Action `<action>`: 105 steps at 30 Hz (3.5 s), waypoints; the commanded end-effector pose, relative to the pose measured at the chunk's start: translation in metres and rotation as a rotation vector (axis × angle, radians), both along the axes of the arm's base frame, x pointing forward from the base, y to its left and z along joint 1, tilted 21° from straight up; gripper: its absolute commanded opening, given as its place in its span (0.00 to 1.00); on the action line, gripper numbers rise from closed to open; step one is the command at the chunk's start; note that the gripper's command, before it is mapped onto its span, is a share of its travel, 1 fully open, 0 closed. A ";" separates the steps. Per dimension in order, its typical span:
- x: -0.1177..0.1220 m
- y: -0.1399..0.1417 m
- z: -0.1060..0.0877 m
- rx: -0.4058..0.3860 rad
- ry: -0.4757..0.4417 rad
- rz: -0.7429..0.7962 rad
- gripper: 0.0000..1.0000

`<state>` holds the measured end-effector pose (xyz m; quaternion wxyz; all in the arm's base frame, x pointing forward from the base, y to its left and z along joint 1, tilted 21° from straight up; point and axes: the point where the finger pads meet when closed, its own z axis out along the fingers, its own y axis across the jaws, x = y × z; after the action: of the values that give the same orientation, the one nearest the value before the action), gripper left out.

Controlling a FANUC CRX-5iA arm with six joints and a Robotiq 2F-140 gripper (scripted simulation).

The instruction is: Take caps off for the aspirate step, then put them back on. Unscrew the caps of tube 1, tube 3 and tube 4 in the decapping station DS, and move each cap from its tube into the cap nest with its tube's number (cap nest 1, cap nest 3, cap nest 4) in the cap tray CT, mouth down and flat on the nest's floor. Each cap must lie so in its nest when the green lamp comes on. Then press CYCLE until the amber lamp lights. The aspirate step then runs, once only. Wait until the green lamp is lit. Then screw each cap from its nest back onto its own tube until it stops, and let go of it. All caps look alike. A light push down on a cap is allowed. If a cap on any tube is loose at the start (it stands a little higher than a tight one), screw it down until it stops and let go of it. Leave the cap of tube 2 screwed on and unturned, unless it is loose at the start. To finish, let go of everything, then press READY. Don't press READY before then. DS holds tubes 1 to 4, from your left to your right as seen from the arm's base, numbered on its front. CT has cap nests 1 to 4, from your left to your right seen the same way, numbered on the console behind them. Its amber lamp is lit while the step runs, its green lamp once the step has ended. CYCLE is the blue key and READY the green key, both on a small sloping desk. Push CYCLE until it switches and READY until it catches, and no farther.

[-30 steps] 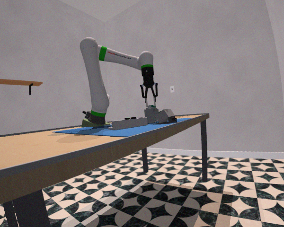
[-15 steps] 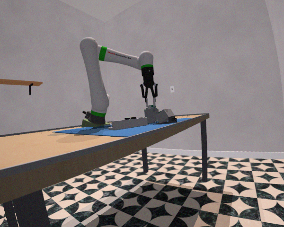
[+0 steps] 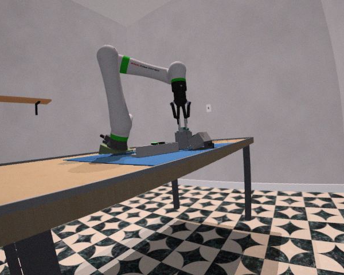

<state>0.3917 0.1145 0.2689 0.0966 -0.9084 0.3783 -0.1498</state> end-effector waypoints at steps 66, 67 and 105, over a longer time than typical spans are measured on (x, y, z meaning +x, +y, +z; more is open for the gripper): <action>0.000 0.000 0.000 0.113 0.020 -0.306 0.35; 0.000 0.000 0.000 0.099 0.018 -0.268 0.35; 0.000 0.000 -0.001 0.120 0.022 -0.327 0.00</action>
<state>0.3919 0.1144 0.2685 0.1098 -0.8752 0.4504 -0.1381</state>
